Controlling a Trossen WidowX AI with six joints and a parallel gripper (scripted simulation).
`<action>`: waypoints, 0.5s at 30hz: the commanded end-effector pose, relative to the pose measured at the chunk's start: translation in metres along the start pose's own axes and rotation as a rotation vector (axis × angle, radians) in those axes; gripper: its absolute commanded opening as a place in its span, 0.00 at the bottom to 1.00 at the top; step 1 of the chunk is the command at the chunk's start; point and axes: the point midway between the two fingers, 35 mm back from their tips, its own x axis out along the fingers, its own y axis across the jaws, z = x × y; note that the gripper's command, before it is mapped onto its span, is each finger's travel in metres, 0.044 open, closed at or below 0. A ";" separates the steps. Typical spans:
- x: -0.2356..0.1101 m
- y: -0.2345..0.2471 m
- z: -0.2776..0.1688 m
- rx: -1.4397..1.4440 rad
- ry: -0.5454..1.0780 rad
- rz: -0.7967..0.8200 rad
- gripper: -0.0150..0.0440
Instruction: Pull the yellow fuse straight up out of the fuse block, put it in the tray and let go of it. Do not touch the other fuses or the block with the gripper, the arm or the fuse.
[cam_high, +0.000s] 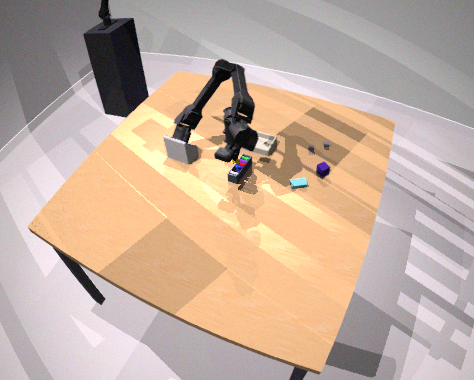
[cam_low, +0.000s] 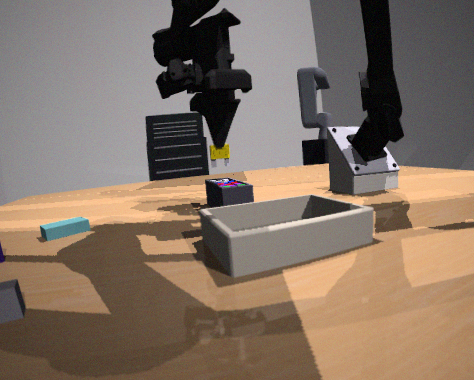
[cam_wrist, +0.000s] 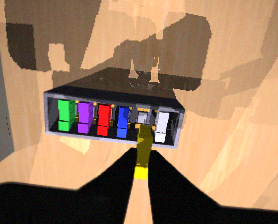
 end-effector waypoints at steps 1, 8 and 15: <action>-0.004 0.001 0.001 -0.006 0.003 -0.006 0.25; -0.005 0.044 0.011 -0.002 0.001 -0.022 0.25; -0.005 0.095 0.015 -0.001 -0.001 -0.028 0.25</action>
